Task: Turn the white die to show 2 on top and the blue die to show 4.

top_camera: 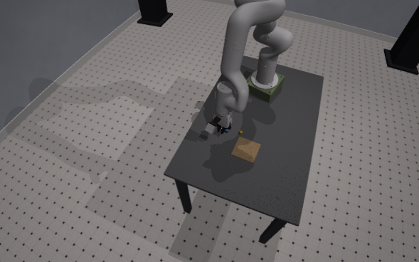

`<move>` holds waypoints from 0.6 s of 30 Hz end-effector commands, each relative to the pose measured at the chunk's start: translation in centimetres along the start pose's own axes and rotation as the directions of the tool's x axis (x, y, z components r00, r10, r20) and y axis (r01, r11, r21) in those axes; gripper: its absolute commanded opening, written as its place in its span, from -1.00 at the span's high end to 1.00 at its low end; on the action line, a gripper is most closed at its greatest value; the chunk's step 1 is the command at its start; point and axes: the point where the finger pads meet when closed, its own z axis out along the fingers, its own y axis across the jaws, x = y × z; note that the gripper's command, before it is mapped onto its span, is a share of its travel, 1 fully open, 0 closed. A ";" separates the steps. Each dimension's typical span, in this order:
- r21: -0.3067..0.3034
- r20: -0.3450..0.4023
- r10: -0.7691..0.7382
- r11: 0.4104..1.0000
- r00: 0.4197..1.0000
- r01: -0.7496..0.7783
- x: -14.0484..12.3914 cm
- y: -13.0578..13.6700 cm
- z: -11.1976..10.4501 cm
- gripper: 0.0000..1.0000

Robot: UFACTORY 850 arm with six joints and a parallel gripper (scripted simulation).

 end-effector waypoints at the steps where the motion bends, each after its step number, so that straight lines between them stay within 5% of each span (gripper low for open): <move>1: 0.000 -0.126 0.000 1.000 0.992 0.000 -0.1 0.0 -0.1 0.78; 12: -0.003 -0.454 -0.001 1.000 0.891 0.000 -0.7 -0.1 -0.1 0.78; 15: -0.003 -0.461 -0.001 1.000 0.888 0.000 -0.7 -0.1 -0.1 0.78; 18: -0.004 -0.579 -0.002 1.000 0.815 0.000 -0.9 -0.1 -0.2 0.78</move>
